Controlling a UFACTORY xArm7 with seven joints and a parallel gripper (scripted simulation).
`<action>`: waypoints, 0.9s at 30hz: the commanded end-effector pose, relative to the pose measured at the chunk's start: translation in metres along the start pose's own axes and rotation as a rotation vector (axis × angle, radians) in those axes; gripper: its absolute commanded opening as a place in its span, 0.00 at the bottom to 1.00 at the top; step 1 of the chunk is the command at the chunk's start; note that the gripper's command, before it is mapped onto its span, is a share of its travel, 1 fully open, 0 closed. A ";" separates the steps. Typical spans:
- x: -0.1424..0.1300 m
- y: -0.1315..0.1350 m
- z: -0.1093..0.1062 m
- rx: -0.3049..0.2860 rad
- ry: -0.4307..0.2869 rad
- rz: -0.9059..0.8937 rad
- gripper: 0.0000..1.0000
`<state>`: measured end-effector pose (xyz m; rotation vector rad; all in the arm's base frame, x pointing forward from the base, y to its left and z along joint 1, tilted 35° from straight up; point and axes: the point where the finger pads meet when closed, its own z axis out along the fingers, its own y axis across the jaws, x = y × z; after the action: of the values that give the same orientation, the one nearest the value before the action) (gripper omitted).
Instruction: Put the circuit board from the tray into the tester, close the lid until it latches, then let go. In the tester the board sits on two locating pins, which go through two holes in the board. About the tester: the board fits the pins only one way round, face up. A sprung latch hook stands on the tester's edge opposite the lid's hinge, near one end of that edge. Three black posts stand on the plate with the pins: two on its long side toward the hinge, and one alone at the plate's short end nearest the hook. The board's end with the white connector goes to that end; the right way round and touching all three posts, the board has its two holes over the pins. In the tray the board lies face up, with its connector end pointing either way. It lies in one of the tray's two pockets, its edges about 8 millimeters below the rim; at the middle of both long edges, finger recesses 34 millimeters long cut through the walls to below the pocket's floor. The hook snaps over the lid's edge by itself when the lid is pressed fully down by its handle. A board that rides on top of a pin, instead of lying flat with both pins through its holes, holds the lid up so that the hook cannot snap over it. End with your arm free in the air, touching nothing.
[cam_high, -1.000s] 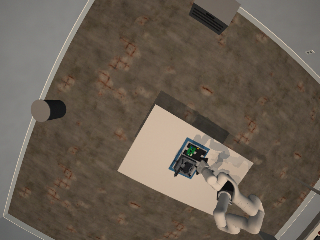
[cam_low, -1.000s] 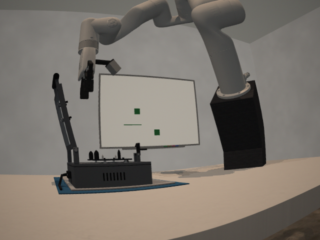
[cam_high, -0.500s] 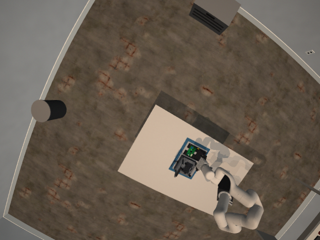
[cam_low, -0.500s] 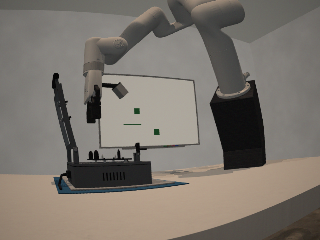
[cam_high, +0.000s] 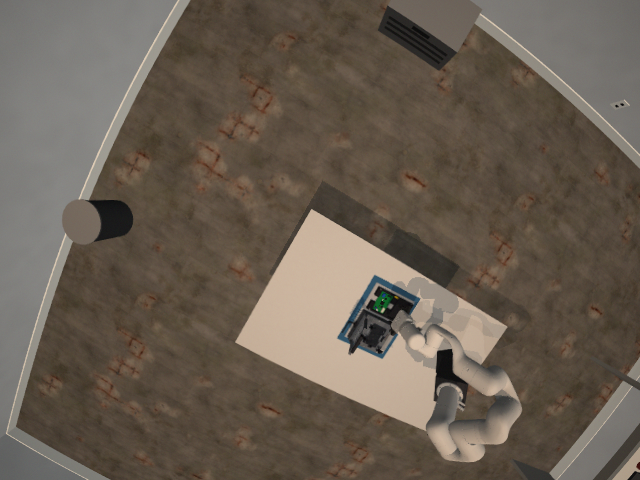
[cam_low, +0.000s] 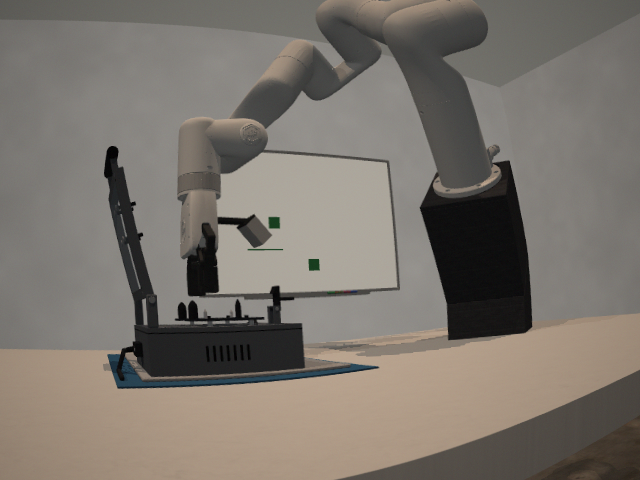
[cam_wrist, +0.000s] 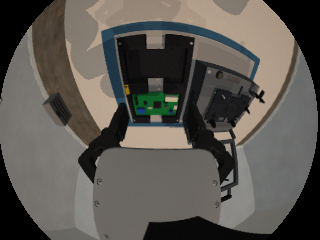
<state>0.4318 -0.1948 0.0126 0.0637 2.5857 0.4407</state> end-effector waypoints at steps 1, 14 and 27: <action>0.003 -0.005 0.036 0.010 -0.009 0.004 1.00; 0.006 -0.005 0.048 0.010 -0.009 0.004 1.00; 0.006 -0.005 0.048 0.010 -0.009 0.004 1.00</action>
<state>0.4502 -0.1834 -0.0320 0.0732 2.5806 0.4303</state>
